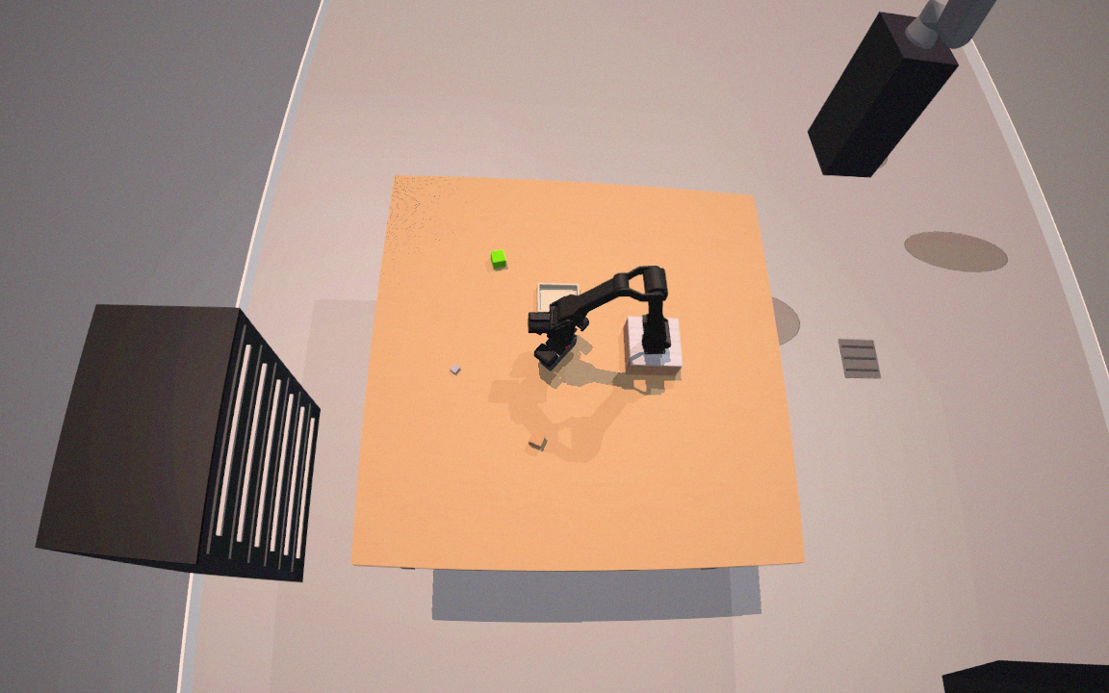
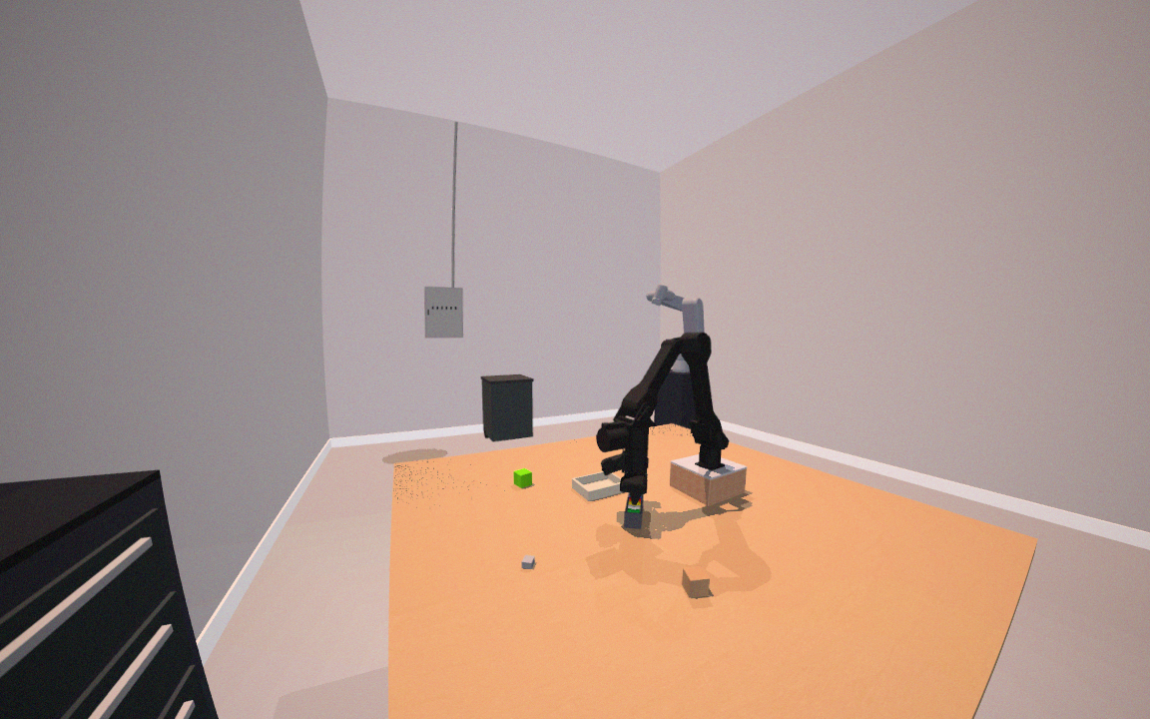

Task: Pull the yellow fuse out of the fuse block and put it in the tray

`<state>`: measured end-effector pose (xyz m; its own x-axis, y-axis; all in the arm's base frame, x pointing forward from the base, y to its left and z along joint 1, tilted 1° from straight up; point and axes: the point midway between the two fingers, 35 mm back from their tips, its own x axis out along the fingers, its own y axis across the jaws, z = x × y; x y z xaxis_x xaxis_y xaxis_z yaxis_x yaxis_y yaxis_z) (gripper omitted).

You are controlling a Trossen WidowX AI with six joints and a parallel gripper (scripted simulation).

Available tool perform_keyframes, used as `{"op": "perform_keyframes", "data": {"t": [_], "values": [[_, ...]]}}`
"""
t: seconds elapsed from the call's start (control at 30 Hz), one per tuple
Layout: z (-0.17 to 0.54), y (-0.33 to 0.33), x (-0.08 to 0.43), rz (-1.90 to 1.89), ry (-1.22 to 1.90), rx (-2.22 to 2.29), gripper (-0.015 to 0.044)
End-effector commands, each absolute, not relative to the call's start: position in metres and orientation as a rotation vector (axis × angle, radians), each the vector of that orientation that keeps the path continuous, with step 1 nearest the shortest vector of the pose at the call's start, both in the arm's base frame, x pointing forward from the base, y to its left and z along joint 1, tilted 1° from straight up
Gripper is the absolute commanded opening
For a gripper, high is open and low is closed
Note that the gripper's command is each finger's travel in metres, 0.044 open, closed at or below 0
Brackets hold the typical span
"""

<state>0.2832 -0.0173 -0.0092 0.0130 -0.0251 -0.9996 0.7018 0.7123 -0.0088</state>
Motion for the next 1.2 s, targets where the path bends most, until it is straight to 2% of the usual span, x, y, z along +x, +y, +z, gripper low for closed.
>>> {"op": "perform_keyframes", "data": {"t": [0.0, 1.17], "values": [[-0.009, -0.017, 0.283, -0.621, 1.461, 0.592, 0.0001], [0.006, -0.017, 0.284, -0.619, 1.463, 0.592, 0.0000]]}}
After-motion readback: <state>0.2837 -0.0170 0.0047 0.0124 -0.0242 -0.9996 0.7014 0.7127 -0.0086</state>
